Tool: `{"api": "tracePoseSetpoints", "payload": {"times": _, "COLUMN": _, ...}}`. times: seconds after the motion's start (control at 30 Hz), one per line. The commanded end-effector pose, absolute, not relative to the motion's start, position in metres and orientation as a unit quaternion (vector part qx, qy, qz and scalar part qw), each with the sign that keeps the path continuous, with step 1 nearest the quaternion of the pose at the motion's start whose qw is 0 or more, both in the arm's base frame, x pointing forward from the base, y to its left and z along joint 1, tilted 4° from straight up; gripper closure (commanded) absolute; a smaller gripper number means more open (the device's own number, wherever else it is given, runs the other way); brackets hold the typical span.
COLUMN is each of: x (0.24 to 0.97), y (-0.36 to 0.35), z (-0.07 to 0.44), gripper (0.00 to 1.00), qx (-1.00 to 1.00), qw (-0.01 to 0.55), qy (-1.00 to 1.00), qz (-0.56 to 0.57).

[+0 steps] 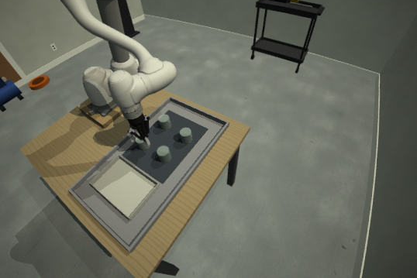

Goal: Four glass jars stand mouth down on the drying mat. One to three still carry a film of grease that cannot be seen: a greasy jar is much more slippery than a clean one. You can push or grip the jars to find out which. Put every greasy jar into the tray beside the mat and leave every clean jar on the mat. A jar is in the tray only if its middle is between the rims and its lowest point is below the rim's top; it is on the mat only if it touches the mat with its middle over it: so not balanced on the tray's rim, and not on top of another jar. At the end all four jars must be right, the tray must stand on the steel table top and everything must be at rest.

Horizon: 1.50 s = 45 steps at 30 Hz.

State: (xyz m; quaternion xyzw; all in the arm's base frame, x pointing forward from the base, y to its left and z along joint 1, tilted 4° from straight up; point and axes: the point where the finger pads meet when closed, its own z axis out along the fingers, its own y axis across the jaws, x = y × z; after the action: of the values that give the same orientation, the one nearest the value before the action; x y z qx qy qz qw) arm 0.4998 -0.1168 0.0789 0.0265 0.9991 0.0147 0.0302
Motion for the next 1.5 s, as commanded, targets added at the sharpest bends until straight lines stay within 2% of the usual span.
{"api": "tracePoseSetpoints", "payload": {"times": 0.0, "x": 0.4993, "y": -0.1167, "z": 0.0791, "gripper": 1.0, "qx": 0.026, "qw": 0.03, "qy": 0.999, "qz": 0.015}}
{"api": "tracePoseSetpoints", "payload": {"times": 1.47, "x": 0.4937, "y": -0.1165, "z": 0.083, "gripper": 1.0, "qx": 0.026, "qw": 0.03, "qy": 0.999, "qz": 0.015}}
